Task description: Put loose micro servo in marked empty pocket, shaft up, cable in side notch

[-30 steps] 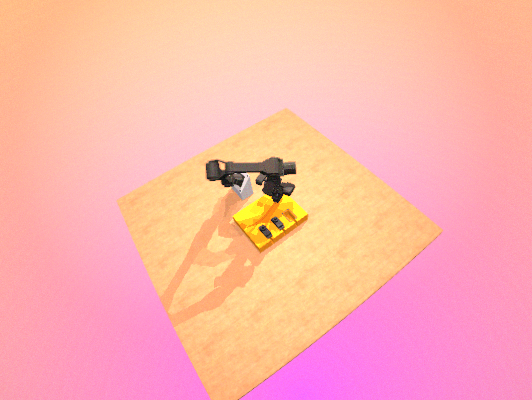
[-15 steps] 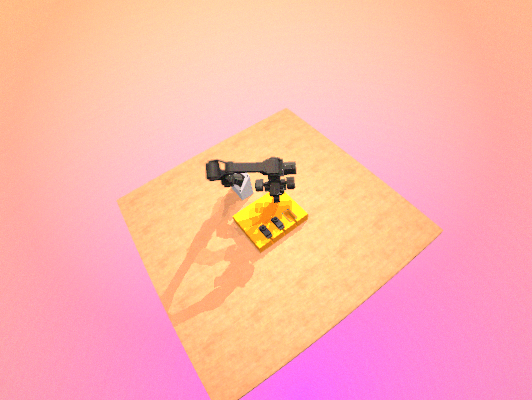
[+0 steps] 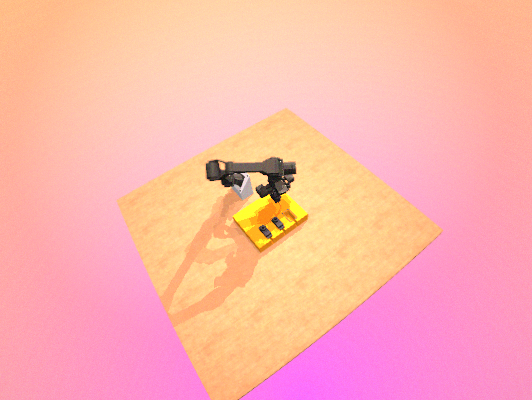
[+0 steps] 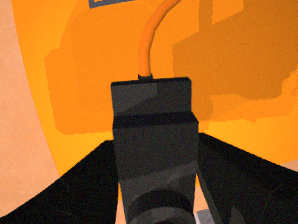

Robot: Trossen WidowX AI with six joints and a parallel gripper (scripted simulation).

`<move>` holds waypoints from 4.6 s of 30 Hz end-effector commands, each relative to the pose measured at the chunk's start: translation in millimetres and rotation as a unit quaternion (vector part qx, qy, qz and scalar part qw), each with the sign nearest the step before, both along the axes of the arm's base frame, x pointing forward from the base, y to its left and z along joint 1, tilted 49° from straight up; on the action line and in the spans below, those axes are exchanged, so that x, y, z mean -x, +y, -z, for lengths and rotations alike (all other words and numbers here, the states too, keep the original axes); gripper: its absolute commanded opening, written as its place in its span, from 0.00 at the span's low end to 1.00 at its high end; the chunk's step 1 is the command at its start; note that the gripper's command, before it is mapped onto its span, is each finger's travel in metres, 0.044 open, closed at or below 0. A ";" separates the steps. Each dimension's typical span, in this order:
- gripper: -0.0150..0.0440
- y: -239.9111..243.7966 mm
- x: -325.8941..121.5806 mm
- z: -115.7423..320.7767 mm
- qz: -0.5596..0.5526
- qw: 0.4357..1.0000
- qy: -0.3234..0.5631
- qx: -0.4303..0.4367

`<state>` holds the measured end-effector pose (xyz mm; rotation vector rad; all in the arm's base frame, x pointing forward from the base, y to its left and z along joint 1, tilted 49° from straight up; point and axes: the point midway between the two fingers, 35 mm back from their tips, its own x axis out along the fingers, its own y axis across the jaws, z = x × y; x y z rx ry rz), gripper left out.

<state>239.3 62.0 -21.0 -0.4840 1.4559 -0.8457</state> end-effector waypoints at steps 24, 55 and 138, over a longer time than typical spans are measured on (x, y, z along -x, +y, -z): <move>0.25 -7.6 -72.3 -2.4 -0.035 0.999 0.034 -0.008; 0.25 -28.5 -108.9 9.2 -0.034 0.999 0.033 -0.007; 0.71 -30.7 -93.5 14.9 -0.045 0.998 0.038 -0.006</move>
